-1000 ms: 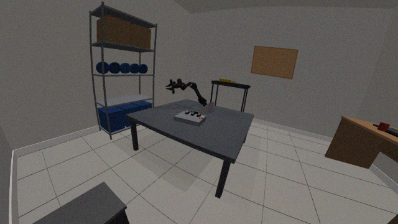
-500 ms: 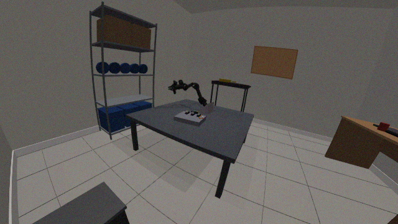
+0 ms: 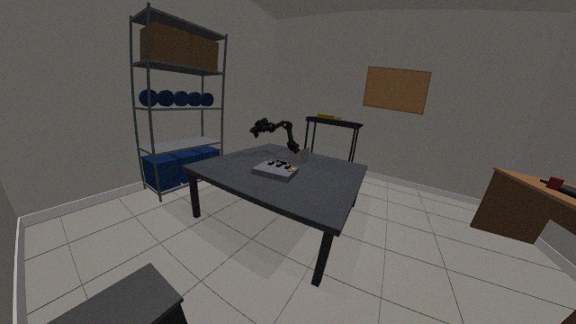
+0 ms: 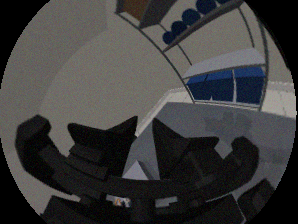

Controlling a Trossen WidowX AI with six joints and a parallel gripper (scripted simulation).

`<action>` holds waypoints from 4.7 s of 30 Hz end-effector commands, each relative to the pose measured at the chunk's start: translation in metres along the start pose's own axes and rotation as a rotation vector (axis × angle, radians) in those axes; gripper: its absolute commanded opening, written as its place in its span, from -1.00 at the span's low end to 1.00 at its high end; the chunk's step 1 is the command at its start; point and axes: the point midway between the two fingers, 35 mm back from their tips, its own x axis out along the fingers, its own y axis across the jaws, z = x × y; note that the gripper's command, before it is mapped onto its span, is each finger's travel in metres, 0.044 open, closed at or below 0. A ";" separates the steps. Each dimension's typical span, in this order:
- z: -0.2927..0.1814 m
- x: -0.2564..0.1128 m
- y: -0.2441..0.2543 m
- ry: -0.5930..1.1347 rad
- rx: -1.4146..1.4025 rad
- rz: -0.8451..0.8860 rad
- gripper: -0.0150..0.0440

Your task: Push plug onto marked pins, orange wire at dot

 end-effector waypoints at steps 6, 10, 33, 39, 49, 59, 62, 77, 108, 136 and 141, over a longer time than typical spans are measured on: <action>-0.033 -0.033 0.005 0.118 -0.101 0.136 -0.10; -0.052 -0.032 0.011 0.207 -0.119 0.166 -0.10; -0.205 0.016 0.083 0.895 -0.299 0.152 -0.10; -0.248 0.011 0.101 1.055 -0.400 0.146 -0.10; -0.317 -0.011 0.128 1.292 -0.615 0.133 -0.10; -0.378 -0.046 0.147 1.482 -0.886 0.118 -0.10; -0.395 -0.059 0.150 1.528 -0.977 0.113 -0.10; -0.460 -0.119 0.157 1.667 -1.435 0.088 -0.10; -0.486 -0.116 0.127 1.666 -1.436 0.087 -0.44; -0.431 -0.121 0.163 1.702 -1.619 0.306 -0.49; -0.420 -0.122 0.157 1.715 -1.740 0.461 -0.49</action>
